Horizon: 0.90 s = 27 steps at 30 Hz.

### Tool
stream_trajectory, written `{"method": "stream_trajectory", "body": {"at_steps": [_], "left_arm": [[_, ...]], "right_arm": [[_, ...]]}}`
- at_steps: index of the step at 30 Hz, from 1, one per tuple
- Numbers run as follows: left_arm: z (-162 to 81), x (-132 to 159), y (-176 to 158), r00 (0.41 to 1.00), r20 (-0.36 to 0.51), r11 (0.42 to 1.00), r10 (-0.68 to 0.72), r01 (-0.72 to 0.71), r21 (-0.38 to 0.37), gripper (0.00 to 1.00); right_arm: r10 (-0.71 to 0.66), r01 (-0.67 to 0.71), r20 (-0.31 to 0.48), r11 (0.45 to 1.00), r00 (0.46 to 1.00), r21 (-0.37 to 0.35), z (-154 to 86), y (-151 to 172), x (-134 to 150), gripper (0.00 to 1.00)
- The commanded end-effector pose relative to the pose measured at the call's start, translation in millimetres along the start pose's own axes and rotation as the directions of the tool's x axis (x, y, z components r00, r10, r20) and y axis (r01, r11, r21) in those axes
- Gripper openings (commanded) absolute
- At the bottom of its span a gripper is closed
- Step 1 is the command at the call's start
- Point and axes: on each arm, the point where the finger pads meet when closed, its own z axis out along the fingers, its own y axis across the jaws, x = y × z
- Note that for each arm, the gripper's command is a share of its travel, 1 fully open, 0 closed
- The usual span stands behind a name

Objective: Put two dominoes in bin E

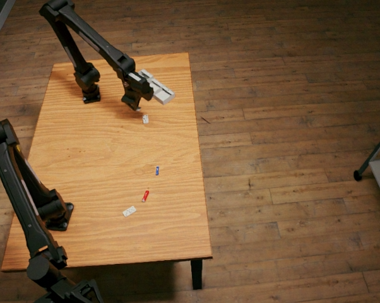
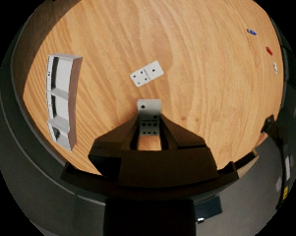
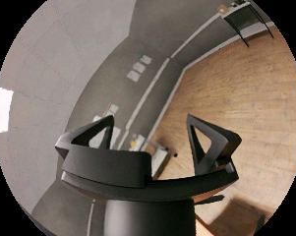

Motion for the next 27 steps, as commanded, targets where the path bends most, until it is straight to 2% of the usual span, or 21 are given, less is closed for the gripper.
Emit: {"method": "stream_trajectory", "body": {"at_steps": [1,7,9,10,12,24,27], "left_arm": [[-1.2,9.6,21.6,0.999,-0.006,0.999,0.035,-0.035,-0.003,0.20],[-0.9,21.6,55.4,0.999,-0.006,0.999,0.035,-0.035,-0.004,0.20],[-0.9,21.6,55.4,0.999,-0.006,0.999,0.035,-0.035,-0.004,0.20],[6.1,22.4,61.0,0.999,-0.021,0.999,0.035,-0.035,-0.004,0.20],[-0.9,27.2,72.2,0.999,-0.005,0.999,0.035,-0.035,-0.004,0.20],[-0.1,51.2,139.8,0.999,-0.009,0.999,0.035,-0.035,-0.005,0.20],[1.8,53.0,145.3,0.999,-0.014,0.999,0.035,-0.035,-0.002,0.20]], "right_arm": [[-0.010,0.010,0.016,1.000,1.000,-0.010,0.6,5.7,-9.8,1.00],[-0.010,0.010,0.016,1.000,1.000,-0.010,0.6,5.7,-9.8,1.00],[-0.010,0.010,0.016,1.000,1.000,-0.010,0.6,5.7,-9.8,1.00],[-0.010,0.010,0.016,1.000,1.000,-0.010,0.6,5.7,-9.8,1.00],[-0.010,0.010,0.016,1.000,1.000,-0.010,0.6,5.7,-9.8,1.00],[-0.010,0.010,0.016,1.000,1.000,-0.010,0.6,5.7,-9.8,1.00],[-0.010,0.010,0.016,1.000,1.000,-0.010,0.6,5.7,-9.8,1.00]]}}
